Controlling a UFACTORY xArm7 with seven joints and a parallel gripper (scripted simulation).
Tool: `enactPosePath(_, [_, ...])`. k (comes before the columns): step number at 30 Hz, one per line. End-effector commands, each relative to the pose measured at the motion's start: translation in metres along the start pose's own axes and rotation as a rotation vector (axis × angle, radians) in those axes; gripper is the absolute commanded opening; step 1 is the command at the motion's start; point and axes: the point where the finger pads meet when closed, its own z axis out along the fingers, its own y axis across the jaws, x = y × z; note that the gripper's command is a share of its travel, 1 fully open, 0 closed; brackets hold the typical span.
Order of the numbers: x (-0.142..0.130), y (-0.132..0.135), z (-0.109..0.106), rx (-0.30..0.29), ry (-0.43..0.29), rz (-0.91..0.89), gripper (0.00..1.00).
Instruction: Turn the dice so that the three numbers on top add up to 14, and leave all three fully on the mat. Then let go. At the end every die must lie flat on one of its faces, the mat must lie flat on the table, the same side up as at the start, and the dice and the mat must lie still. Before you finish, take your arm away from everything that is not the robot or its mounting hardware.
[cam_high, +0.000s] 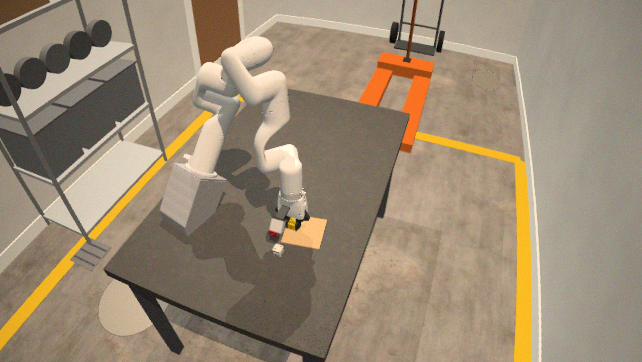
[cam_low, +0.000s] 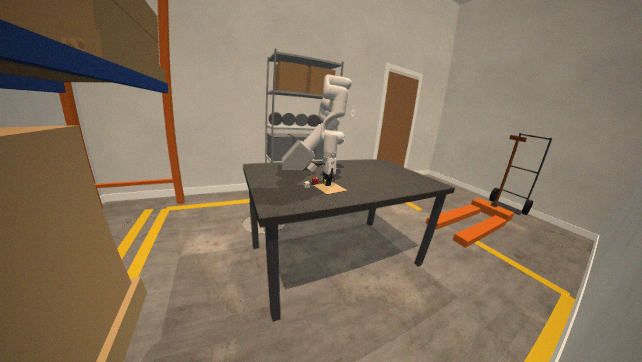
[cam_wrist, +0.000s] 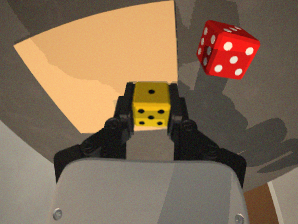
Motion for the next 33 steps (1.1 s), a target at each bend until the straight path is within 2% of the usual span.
enactPosePath(1, [0.0009, -0.0011, -0.0008, 0.003, 0.002, 0.000, 0.27])
enactPosePath(27, [0.0009, -0.0011, -0.0008, 0.003, 0.002, 0.000, 0.27])
enactPosePath(28, [0.0009, -0.0011, -0.0008, 0.003, 0.002, 0.000, 0.31])
enactPosePath(30, [0.0009, -0.0011, -0.0008, 0.003, 0.002, 0.000, 0.31])
enactPosePath(31, [0.0009, -0.0011, -0.0008, 0.003, 0.002, 0.000, 0.35])
enactPosePath(33, [0.0009, -0.0011, -0.0008, 0.003, 0.002, 0.000, 0.35])
